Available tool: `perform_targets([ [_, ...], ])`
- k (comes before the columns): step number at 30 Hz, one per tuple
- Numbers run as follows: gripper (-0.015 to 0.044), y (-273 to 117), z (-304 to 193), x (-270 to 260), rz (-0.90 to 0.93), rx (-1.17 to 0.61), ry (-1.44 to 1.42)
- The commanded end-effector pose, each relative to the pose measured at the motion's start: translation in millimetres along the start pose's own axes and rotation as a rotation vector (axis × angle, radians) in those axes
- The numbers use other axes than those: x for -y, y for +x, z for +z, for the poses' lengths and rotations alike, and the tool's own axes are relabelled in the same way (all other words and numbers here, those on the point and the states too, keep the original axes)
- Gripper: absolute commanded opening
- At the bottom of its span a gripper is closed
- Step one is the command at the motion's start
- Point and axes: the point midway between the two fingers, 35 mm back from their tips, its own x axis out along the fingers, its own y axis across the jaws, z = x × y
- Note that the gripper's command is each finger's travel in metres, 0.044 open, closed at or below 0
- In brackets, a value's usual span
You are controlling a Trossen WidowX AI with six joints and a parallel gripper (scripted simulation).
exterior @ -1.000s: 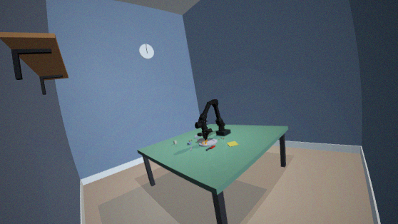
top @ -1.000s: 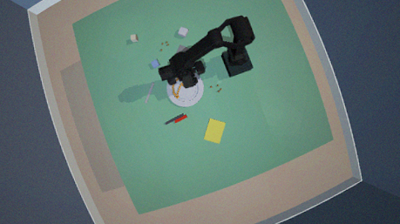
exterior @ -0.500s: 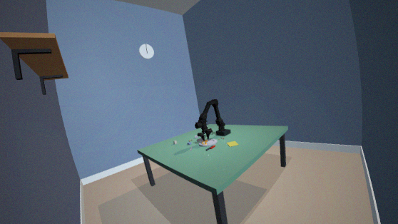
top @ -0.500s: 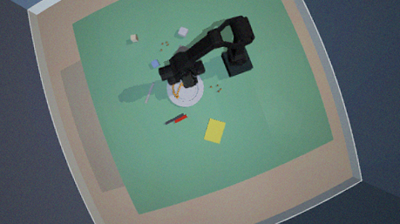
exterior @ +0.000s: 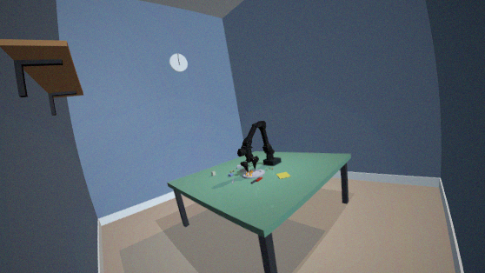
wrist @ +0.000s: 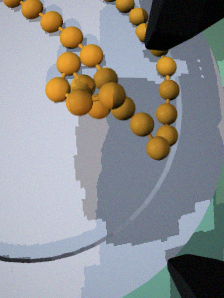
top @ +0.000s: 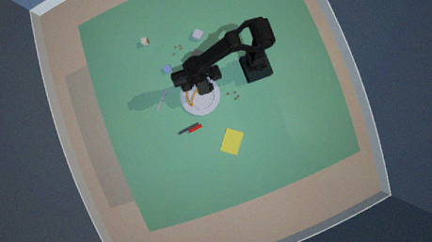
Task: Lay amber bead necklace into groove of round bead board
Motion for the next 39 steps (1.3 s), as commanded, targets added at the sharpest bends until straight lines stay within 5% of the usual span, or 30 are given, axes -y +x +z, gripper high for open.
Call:
perform_targets([
  [1,0.0440,0,0,0,0.002,0.001,-0.006],
  [9,0.0440,0,0,0,0.002,0.001,-0.006],
  [21,0.0125,-32,9,12,0.001,0.002,0.364],
  [39,0.0120,-12,9,15,-0.008,0.002,0.359],
])
